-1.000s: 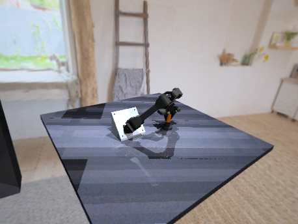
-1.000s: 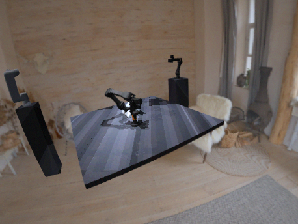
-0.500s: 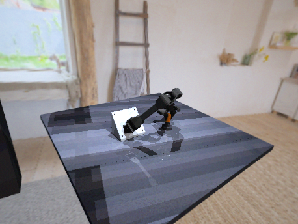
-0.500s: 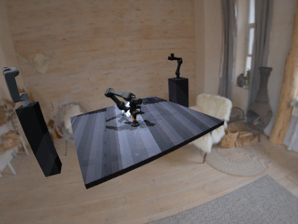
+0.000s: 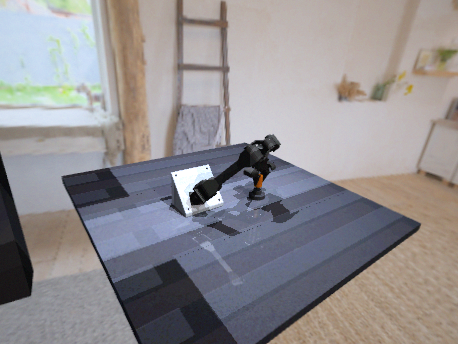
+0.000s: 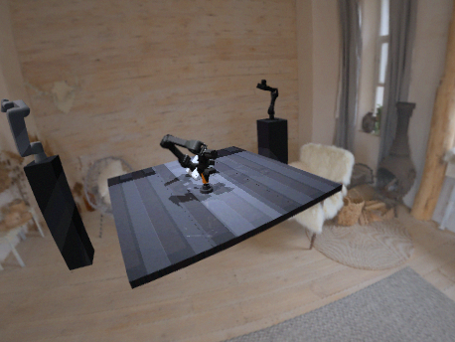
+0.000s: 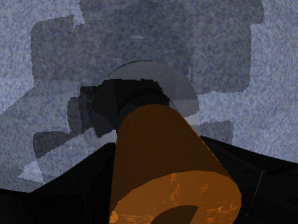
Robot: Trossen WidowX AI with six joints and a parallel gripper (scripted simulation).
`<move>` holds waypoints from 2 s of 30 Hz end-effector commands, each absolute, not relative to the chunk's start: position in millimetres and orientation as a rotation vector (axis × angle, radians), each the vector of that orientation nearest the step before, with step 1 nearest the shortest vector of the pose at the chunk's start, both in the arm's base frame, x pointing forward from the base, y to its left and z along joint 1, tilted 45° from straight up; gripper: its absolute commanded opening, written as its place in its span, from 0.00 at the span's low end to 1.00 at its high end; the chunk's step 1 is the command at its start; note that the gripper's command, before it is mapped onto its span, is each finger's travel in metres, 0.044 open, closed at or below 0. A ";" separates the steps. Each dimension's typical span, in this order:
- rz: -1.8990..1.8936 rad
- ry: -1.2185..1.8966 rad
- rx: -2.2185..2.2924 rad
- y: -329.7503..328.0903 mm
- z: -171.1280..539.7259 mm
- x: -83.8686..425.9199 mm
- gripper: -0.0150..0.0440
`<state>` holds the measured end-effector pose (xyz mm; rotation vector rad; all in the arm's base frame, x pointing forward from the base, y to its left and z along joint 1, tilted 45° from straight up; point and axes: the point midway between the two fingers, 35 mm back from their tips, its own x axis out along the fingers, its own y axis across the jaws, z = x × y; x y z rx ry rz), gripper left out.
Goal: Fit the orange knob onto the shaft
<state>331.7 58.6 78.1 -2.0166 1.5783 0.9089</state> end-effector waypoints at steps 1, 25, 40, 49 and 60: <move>0.923 1.573 -2.027 58.5 77.4 331.1 0.25; 0.923 1.573 -2.027 58.9 80.1 330.8 0.25; 1.129 1.532 -2.166 59.1 77.4 331.6 0.25; 1.129 1.532 -2.166 58.6 79.9 331.5 0.25; 1.129 1.532 -2.166 56.7 78.1 331.9 0.25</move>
